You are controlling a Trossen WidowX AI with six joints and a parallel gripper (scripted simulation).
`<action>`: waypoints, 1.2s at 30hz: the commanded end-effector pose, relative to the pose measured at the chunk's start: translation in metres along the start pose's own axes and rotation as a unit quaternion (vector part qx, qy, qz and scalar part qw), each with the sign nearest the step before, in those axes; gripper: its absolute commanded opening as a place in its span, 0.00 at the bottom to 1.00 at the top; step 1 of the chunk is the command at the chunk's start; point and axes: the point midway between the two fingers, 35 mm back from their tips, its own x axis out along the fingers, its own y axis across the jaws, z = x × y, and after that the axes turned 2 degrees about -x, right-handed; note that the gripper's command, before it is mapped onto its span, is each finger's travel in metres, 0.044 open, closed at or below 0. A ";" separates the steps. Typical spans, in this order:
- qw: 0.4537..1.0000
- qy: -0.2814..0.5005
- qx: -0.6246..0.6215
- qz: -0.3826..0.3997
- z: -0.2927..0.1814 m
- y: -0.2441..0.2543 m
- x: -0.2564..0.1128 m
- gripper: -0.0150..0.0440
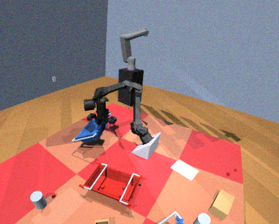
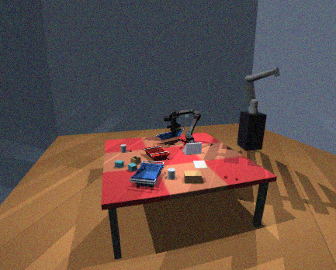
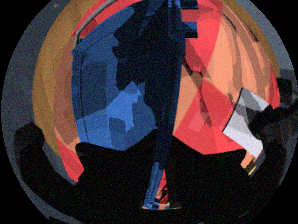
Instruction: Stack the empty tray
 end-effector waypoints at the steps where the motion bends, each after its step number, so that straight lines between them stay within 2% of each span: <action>1: 1.000 0.001 0.006 0.009 0.002 0.012 -0.011 0.25; 7: 1.000 0.001 0.006 0.009 0.002 0.023 -0.022 0.25; 31: 1.000 0.001 0.006 0.009 0.002 0.023 -0.022 0.25; 36: 1.000 0.007 -0.018 0.003 -0.010 0.025 -0.021 0.25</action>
